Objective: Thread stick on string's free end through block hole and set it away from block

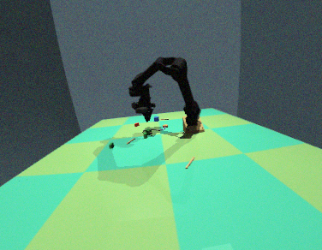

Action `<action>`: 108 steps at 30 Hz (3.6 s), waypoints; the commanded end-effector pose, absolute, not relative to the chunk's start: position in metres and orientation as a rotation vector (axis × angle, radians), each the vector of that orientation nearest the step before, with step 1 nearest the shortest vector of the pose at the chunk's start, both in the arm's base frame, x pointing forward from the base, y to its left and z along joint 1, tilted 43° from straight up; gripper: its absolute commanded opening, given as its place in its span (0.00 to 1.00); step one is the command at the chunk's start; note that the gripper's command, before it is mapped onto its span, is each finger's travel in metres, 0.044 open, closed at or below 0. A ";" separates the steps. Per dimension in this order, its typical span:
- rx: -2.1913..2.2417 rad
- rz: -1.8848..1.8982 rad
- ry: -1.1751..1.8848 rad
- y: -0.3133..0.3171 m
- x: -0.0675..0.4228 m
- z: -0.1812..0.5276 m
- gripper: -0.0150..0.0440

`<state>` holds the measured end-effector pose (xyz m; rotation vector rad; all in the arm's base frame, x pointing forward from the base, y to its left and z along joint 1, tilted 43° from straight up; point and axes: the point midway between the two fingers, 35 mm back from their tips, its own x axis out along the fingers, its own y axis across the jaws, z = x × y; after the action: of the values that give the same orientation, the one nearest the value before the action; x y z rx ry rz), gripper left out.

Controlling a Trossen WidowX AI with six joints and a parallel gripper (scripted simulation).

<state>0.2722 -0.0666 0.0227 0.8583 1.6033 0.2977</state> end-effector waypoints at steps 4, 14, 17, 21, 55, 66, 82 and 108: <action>1.261 -0.122 1.715 -0.056 0.262 0.029 0.46; 1.261 -0.122 1.715 -0.056 0.262 0.028 0.46; 1.260 -0.122 1.715 -0.054 0.262 0.026 0.46; 1.260 -0.123 1.714 -0.050 0.263 0.020 0.46; 1.261 -0.121 1.714 -0.011 0.264 -0.020 0.46; 1.263 -0.119 1.715 -0.001 0.262 -0.030 0.46; 1.256 -0.118 1.712 -0.002 0.263 -0.029 0.25; 1.261 -0.127 1.721 0.010 0.248 -0.017 0.25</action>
<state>0.2511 0.0068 -0.0193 1.2584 1.7201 -0.1272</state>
